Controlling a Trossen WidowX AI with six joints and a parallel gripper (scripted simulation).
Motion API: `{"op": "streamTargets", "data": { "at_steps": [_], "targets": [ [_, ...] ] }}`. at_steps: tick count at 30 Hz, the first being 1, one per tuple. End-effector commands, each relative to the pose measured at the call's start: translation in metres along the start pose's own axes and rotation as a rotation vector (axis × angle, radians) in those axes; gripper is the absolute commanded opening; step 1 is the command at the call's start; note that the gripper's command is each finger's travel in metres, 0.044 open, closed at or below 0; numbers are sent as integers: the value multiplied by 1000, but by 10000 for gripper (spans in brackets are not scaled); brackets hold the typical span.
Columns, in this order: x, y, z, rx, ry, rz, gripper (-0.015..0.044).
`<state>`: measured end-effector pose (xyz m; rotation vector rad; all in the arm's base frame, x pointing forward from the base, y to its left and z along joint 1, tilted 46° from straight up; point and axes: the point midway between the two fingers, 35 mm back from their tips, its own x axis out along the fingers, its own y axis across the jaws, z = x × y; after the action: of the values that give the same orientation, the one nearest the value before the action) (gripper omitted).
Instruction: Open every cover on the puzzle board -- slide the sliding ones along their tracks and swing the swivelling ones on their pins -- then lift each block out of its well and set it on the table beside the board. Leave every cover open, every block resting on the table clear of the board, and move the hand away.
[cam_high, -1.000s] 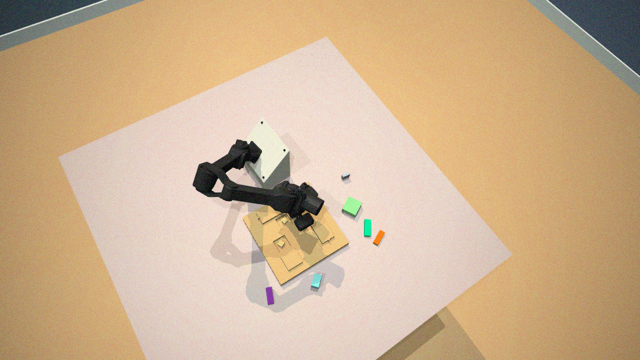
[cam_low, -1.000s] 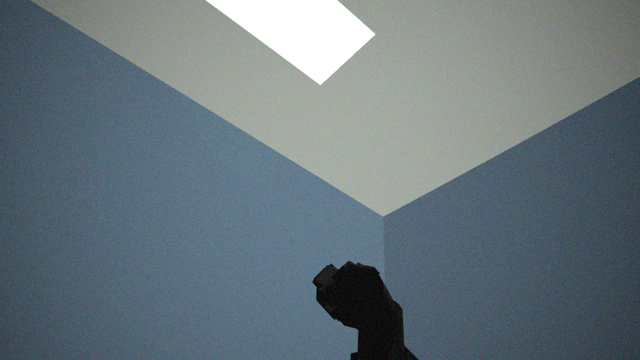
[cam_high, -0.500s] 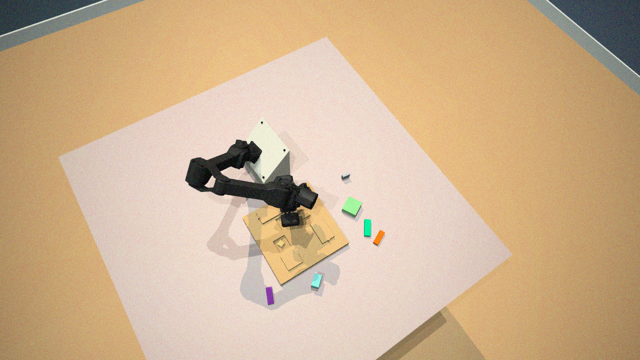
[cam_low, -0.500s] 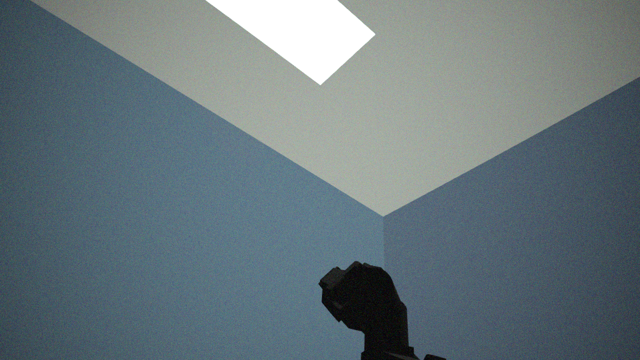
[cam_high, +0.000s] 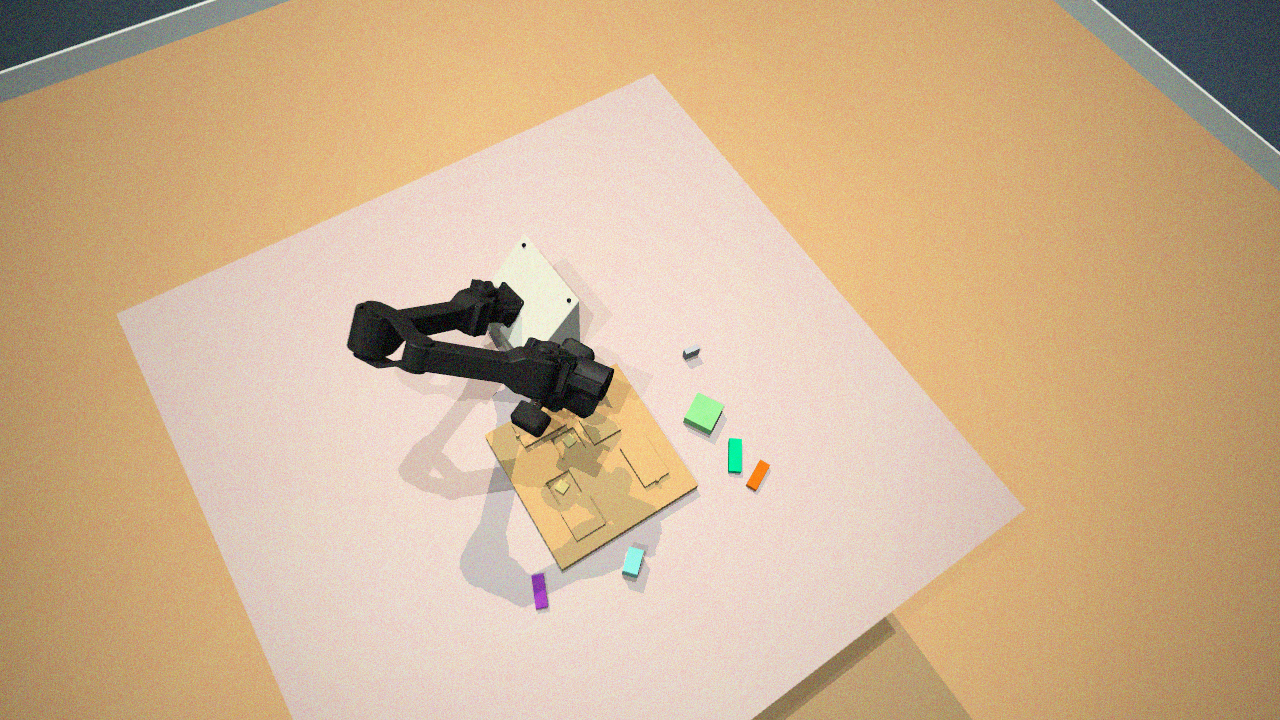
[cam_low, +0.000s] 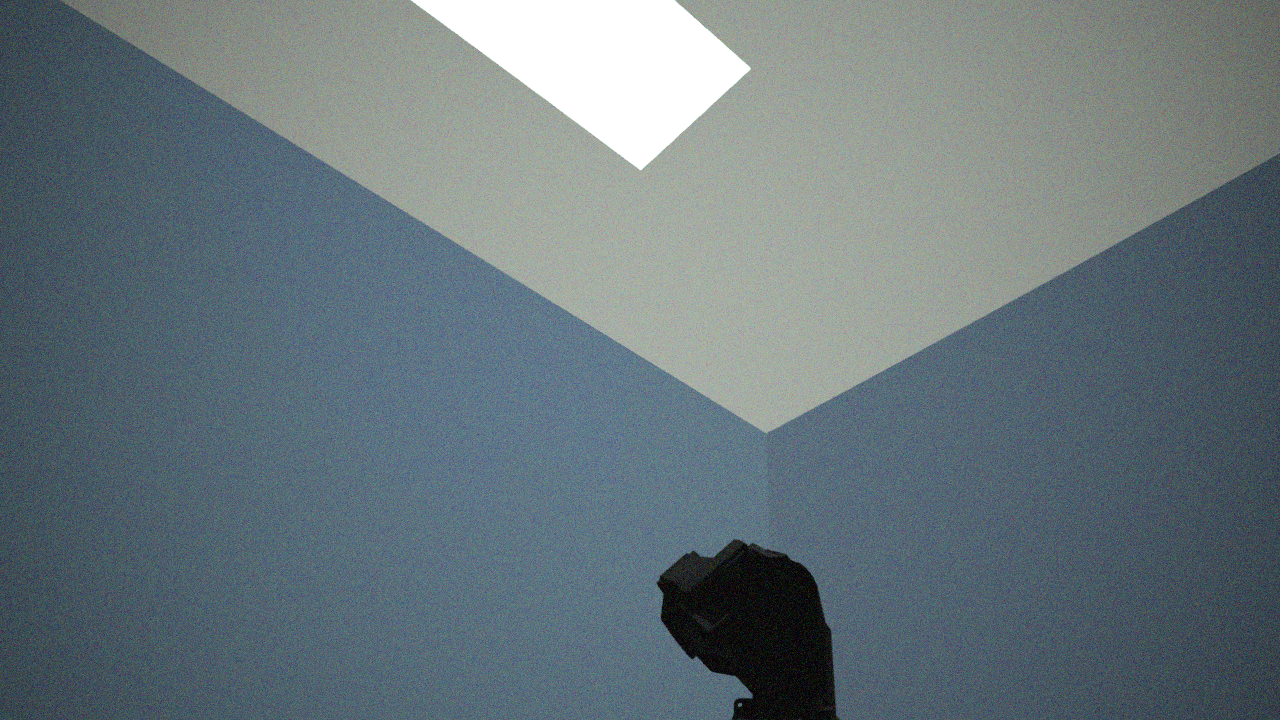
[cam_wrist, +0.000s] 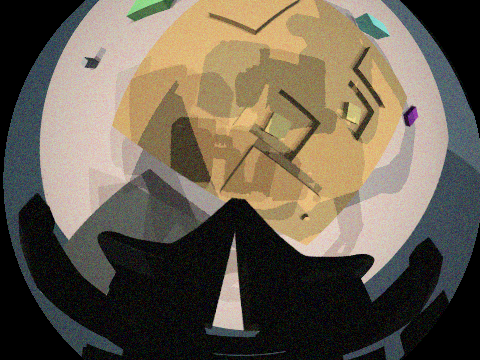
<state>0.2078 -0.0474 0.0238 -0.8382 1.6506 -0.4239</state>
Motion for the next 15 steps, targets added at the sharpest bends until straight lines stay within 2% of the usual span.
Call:
{"op": "streamTargets", "data": {
  "at_steps": [1, 15],
  "targets": [
    [-1, 5, -33, 473, 4, 3, 0],
    [-1, 5, -33, 473, 4, 3, 0]
  ]
}}
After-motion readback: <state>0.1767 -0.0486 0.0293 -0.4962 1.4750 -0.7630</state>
